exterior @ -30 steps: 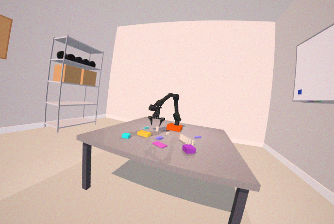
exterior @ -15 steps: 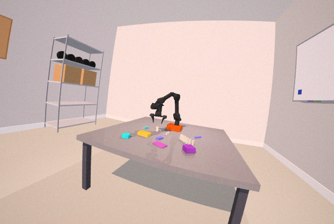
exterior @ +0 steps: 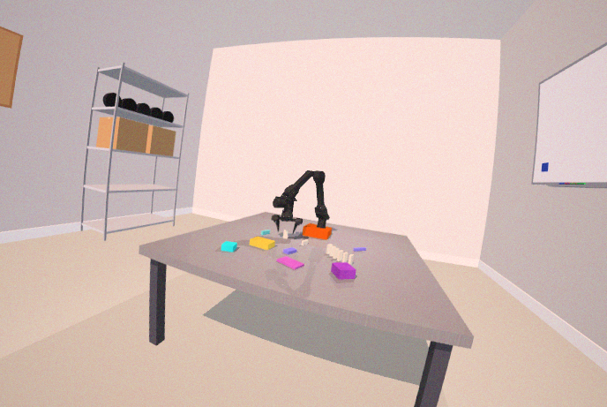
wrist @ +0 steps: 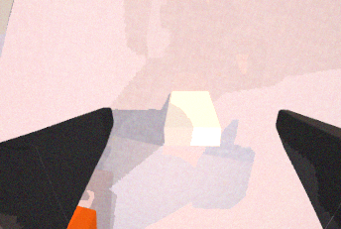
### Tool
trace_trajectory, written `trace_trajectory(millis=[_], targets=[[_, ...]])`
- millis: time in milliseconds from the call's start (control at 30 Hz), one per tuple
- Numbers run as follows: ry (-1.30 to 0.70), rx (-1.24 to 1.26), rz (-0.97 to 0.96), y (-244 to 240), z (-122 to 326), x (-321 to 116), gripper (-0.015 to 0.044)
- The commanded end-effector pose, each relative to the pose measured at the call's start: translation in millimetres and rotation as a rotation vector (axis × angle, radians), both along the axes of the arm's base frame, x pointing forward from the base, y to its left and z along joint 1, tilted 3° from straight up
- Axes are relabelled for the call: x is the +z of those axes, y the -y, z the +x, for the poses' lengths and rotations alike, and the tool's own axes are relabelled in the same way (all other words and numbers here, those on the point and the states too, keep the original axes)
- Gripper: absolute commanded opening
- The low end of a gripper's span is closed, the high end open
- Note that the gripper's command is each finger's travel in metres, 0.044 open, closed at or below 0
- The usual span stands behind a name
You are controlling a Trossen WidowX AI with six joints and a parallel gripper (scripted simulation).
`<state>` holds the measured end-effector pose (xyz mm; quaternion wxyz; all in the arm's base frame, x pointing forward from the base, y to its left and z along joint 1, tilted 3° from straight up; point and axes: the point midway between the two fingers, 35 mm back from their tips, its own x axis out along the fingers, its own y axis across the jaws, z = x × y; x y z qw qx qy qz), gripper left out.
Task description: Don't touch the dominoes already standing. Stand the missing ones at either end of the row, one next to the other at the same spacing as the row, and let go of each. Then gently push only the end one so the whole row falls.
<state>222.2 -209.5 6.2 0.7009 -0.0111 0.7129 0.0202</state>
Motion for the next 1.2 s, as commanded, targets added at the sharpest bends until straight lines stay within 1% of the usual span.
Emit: trace_trajectory(millis=[0,67,467,500,833,900,1100,1167], targets=[[-0.007,0.005,0.003,-1,-2,-8,0.0440],[-0.007,0.005,0.003,-2,-3,-9,0.0440],[-0.007,0.005,0.003,-2,-3,-9,0.0125],[-0.007,0.005,0.003,-2,-3,-9,0.0107],[-0.007,0.005,0.003,-1,-2,-6,0.0107],[-0.007,0.004,0.003,2,2,15,0.0107],[-0.006,0.000,0.005,2,3,115,0.0107],[-0.006,0.000,0.005,0,1,126,0.0107]])
